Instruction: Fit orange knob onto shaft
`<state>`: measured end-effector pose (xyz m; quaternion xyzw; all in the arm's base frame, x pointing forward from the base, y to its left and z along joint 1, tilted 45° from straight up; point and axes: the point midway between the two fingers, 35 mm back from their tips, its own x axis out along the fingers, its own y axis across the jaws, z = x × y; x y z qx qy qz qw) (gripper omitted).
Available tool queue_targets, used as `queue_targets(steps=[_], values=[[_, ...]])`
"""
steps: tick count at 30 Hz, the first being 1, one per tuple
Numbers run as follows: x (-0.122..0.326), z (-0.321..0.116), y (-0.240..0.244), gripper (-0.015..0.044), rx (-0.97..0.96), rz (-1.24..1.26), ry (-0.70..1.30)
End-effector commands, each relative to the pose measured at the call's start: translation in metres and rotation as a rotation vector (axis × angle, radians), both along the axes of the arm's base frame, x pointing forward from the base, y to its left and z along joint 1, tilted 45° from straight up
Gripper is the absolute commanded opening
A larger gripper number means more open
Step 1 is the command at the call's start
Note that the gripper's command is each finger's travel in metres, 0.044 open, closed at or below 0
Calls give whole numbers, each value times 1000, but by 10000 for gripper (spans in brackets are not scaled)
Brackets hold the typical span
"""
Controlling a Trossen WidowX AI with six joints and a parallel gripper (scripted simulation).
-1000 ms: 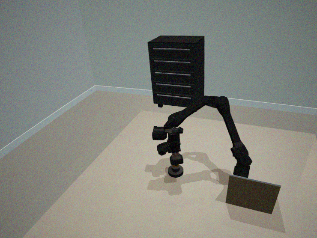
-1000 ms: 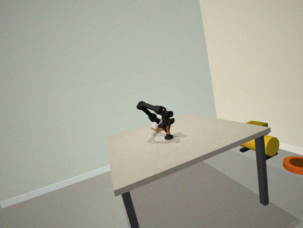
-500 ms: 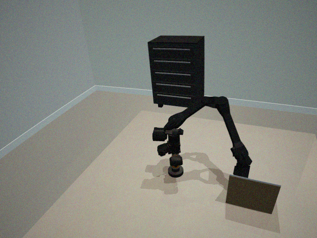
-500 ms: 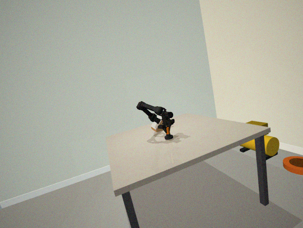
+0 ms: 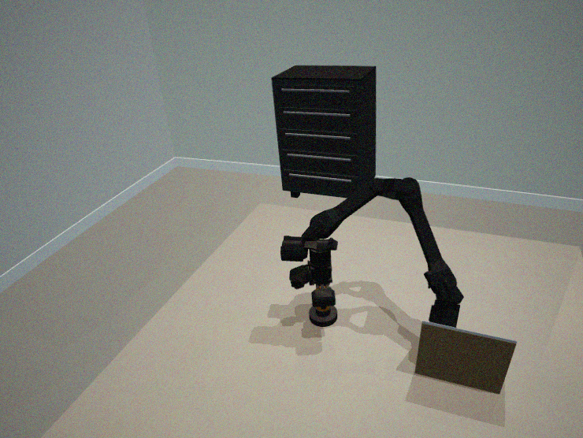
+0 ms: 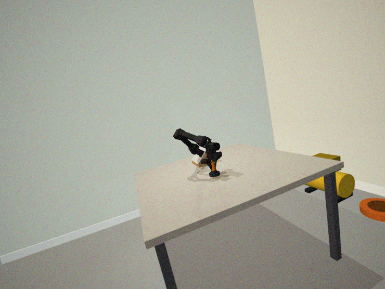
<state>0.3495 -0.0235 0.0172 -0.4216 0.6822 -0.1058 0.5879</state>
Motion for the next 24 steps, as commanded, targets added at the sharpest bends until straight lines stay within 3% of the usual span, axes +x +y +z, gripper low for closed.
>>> queue_targets(steps=[1,17,24], values=[[0,0,0,26,0,-2,-2],[0,0,0,440,0,-2,-2],[0,0,0,440,0,-2,-2]])
